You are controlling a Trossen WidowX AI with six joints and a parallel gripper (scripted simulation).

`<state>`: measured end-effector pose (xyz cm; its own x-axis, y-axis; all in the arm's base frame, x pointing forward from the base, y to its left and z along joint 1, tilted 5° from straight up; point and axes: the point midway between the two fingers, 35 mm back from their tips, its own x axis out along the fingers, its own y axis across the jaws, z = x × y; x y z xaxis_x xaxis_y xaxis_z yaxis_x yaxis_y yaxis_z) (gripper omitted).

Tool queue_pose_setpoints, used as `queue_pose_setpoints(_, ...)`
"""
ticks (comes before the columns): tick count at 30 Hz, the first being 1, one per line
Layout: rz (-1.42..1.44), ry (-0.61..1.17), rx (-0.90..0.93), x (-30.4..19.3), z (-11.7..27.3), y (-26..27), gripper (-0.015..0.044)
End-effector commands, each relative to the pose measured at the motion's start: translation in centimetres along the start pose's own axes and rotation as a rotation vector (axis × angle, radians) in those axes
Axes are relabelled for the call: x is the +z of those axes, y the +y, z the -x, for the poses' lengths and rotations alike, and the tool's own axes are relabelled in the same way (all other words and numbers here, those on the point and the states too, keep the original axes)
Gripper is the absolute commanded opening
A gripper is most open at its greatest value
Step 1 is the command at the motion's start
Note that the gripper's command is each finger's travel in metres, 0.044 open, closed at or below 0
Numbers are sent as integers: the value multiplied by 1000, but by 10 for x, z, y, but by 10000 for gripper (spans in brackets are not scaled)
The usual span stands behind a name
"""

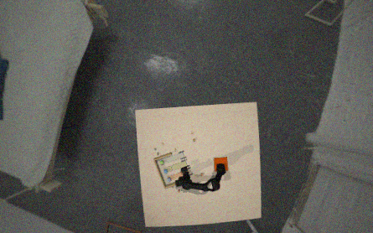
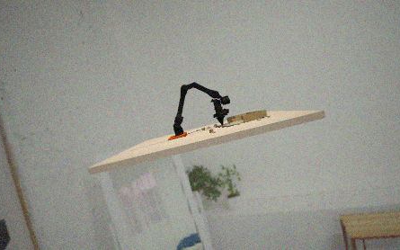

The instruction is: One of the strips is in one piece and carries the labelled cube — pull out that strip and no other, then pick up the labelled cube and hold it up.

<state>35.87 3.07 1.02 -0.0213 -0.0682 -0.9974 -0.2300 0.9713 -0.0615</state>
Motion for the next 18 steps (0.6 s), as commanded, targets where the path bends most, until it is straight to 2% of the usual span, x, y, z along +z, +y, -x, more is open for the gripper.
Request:
queue_pose_setpoints(1,5,-1,3,1,-3,0,0)
queue_pose_setpoints(18,5,0,3,-20,-3,0,0)
